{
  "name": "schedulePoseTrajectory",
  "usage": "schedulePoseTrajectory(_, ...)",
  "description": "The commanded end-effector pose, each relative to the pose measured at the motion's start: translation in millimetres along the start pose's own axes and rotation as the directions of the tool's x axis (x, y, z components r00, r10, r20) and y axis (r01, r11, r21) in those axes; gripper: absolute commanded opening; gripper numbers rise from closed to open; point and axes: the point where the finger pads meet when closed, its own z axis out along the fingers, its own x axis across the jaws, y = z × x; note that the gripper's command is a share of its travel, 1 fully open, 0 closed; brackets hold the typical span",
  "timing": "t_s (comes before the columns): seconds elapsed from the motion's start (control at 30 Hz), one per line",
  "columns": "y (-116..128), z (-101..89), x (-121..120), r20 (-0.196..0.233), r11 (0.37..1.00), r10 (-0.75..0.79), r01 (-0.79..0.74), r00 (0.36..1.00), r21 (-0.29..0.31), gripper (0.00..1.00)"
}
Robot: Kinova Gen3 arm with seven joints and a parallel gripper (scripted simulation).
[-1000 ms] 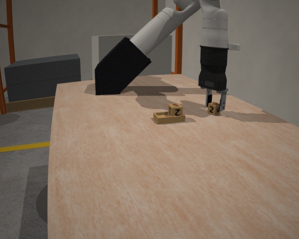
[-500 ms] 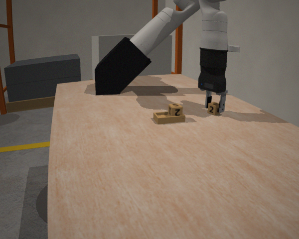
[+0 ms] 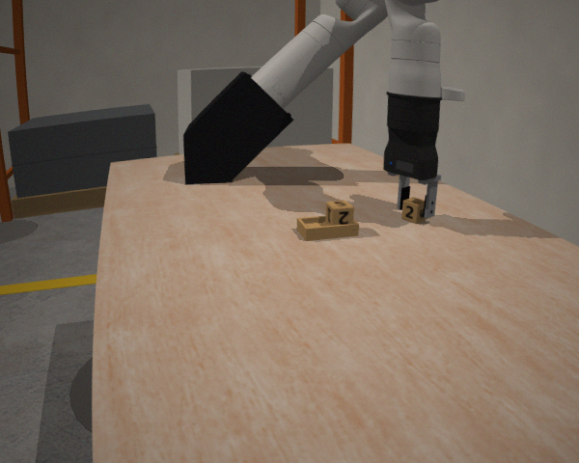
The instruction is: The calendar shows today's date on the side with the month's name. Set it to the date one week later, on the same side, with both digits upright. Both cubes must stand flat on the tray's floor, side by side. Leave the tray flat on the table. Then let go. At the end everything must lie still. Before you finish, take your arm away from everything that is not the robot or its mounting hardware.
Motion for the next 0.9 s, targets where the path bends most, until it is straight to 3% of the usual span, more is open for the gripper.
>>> schedulePoseTrajectory(0.0,1.5,1.3,0.5,0.001,1.000,-0.009,0.009,1.000,-0.005,0.87)
schedulePoseTrajectory(0.4,1.5,1.3,0.5,0.001,1.000,-0.009,0.009,1.000,-0.005,0.87)
schedulePoseTrajectory(0.43,1.5,1.3,0.5,0.001,1.000,-0.009,0.009,1.000,-0.005,0.57)
schedulePoseTrajectory(0.87,1.5,1.3,0.5,0.001,1.000,-0.009,0.009,1.000,-0.005,0.57)
